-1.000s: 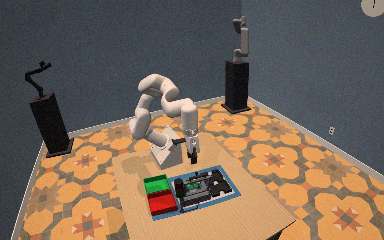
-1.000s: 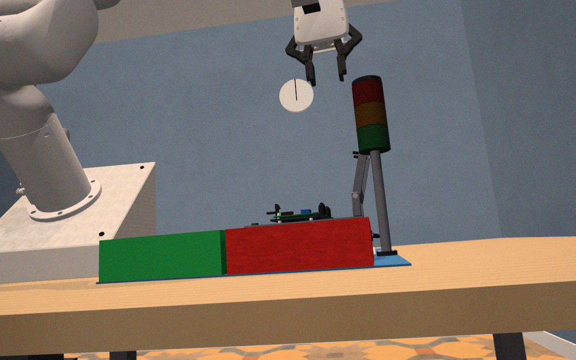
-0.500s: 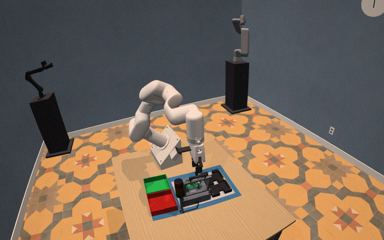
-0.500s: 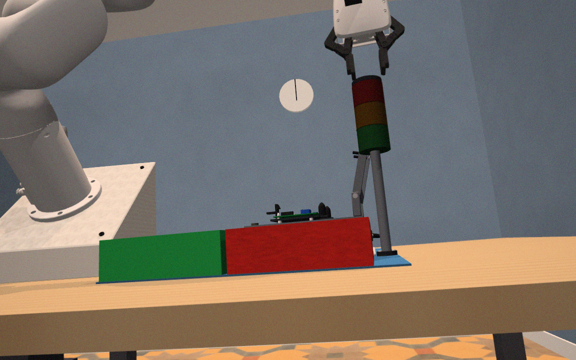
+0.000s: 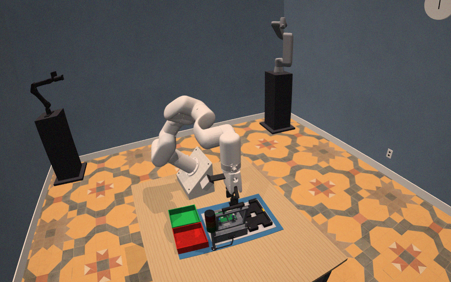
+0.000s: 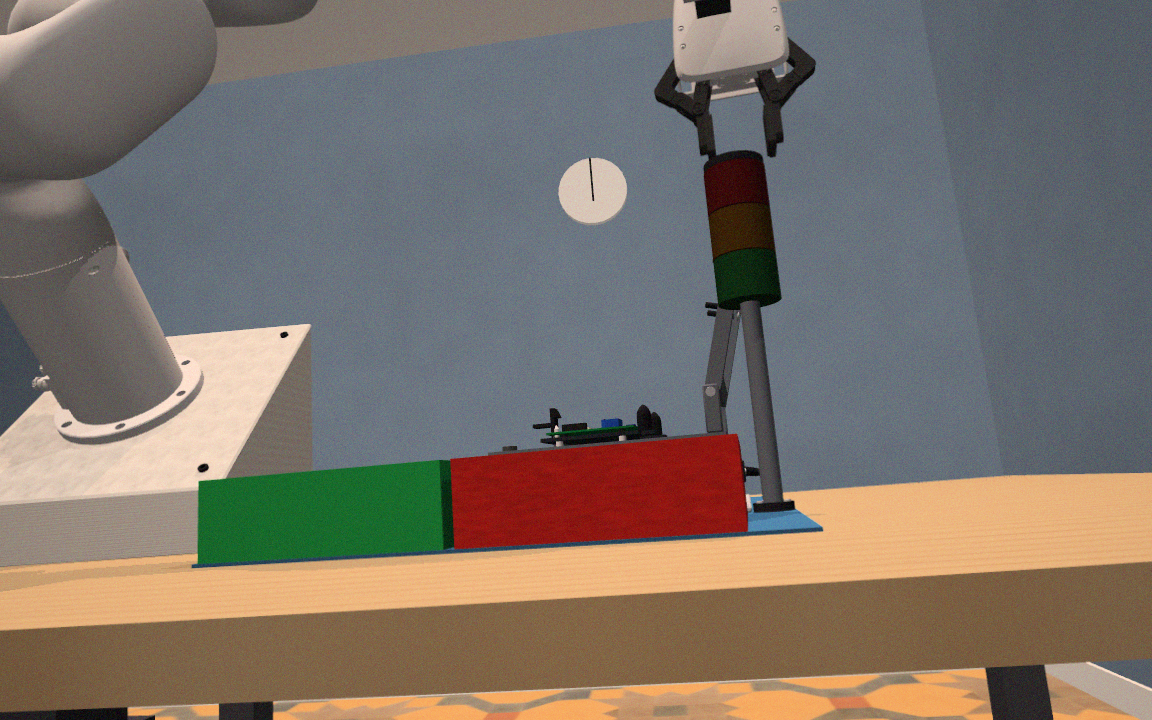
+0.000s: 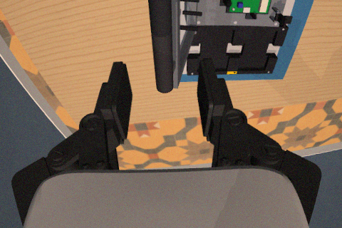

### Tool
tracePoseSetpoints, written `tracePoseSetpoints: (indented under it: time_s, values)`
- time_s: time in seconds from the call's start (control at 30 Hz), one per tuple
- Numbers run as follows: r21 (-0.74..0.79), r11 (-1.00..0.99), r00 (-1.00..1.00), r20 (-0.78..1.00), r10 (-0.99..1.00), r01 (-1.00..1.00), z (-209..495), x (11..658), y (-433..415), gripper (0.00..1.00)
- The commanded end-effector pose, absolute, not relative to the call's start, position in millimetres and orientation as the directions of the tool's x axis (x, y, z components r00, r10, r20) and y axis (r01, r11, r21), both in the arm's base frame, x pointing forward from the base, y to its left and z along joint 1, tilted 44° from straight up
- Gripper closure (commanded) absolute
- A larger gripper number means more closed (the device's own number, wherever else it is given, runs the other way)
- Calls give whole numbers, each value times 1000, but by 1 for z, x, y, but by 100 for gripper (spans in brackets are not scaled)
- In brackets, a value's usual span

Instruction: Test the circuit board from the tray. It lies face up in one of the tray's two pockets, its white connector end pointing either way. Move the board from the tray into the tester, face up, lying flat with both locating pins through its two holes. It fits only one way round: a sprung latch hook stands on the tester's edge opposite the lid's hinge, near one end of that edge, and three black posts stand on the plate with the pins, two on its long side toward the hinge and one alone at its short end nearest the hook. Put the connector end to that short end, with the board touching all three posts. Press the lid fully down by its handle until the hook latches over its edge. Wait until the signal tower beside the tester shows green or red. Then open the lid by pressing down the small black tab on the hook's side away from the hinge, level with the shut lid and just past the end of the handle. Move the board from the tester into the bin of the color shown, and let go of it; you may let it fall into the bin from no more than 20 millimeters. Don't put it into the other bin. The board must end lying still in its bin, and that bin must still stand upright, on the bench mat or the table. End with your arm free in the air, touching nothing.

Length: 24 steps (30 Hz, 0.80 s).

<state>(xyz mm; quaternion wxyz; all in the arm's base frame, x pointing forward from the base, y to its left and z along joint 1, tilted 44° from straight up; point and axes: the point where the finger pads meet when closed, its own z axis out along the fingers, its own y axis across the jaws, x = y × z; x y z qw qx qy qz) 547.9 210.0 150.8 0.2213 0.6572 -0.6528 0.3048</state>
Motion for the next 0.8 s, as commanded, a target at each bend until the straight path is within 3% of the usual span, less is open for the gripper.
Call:
tracePoseSetpoints:
  time_s: [0.0, 0.77]
  values:
    - [-111, -54, -38, 688, -724, -992, 149, 549, 209, 49]
    - [-111, -54, -38, 688, -724, -992, 143, 550, 203, 49]
